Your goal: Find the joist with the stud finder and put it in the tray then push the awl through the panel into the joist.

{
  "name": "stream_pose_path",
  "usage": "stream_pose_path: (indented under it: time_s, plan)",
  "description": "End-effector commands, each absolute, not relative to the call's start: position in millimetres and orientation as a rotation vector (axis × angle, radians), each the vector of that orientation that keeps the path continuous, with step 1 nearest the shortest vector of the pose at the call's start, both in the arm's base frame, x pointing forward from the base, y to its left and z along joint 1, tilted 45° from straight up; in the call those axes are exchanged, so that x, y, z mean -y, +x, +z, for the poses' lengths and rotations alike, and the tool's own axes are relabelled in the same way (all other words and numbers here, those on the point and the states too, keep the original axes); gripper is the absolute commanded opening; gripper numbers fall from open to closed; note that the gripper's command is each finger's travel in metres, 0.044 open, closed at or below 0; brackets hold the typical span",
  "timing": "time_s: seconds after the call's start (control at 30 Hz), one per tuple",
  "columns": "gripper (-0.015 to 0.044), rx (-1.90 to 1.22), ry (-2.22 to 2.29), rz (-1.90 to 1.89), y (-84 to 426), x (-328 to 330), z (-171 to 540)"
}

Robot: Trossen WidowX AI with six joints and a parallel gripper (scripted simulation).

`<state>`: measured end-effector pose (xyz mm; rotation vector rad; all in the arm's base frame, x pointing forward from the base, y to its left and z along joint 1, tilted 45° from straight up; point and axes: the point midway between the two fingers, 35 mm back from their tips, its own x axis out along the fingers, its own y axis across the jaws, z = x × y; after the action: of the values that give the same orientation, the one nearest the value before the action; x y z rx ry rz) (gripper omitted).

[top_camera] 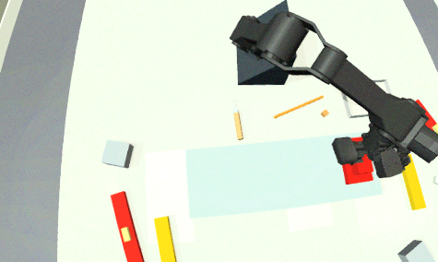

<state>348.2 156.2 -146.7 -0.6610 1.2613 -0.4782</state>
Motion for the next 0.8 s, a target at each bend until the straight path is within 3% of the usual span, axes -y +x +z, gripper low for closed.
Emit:
stream_pose_path:
  time_s: [0.0, 0.77]
  plan:
    - [0.0, -1.262, -0.665, -0.481, 348, -150, -142]
    - [0.0, -1.263, -0.667, -0.482, 349, -124, -118]
